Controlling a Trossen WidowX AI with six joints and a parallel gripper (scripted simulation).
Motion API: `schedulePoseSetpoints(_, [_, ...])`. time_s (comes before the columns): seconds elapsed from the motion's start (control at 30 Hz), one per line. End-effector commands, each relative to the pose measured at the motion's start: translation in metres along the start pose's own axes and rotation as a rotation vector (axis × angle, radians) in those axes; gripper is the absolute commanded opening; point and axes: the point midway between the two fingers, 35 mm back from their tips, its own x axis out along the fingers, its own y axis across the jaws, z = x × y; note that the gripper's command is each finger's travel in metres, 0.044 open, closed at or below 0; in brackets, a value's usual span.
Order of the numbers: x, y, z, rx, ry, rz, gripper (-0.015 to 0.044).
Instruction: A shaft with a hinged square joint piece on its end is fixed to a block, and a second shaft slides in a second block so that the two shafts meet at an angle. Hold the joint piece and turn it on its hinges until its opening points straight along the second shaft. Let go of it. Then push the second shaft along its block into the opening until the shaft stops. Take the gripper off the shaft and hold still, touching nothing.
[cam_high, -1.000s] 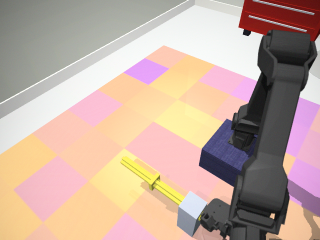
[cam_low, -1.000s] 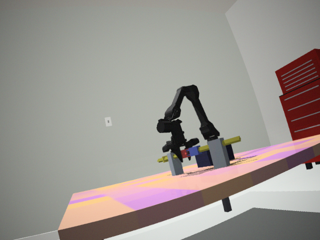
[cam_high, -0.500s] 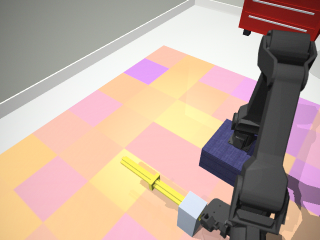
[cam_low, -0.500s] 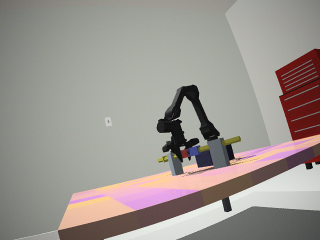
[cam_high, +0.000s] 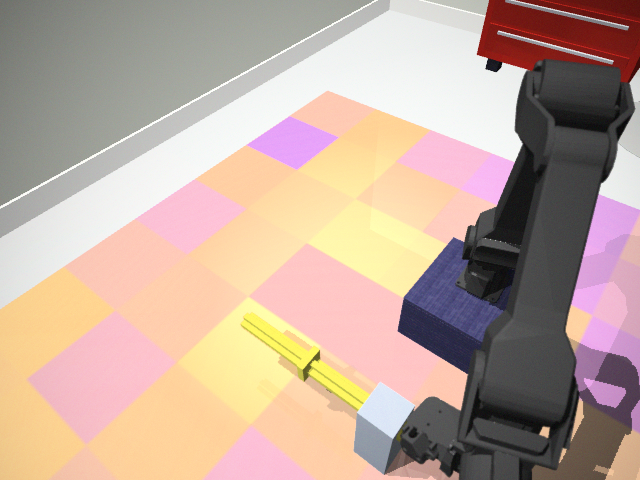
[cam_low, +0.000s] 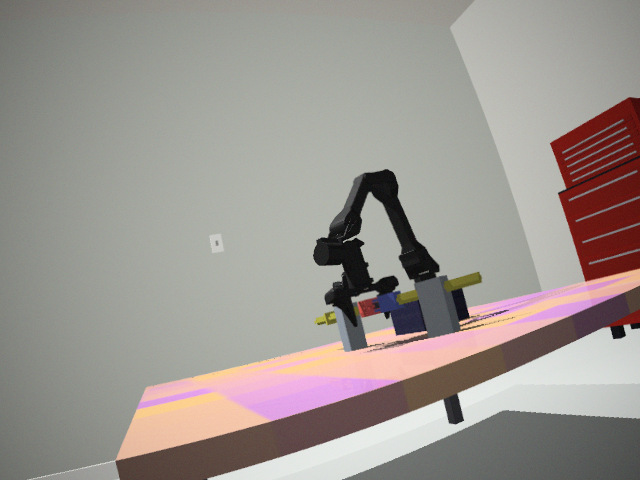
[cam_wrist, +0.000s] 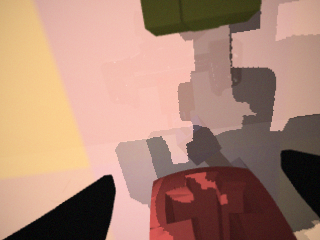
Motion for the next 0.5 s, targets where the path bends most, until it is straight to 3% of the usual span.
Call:
schedulePoseSetpoints(0.0, [0.0, 0.0, 0.0, -0.001, -0.001, -0.001, 0.044])
schedulePoseSetpoints(0.2, [-0.001, 0.0, 0.0, 0.0, -0.021, -0.004, 0.044])
schedulePoseSetpoints(0.47, [-0.019, -0.001, -0.005, 0.003, -0.271, -0.013, 0.044])
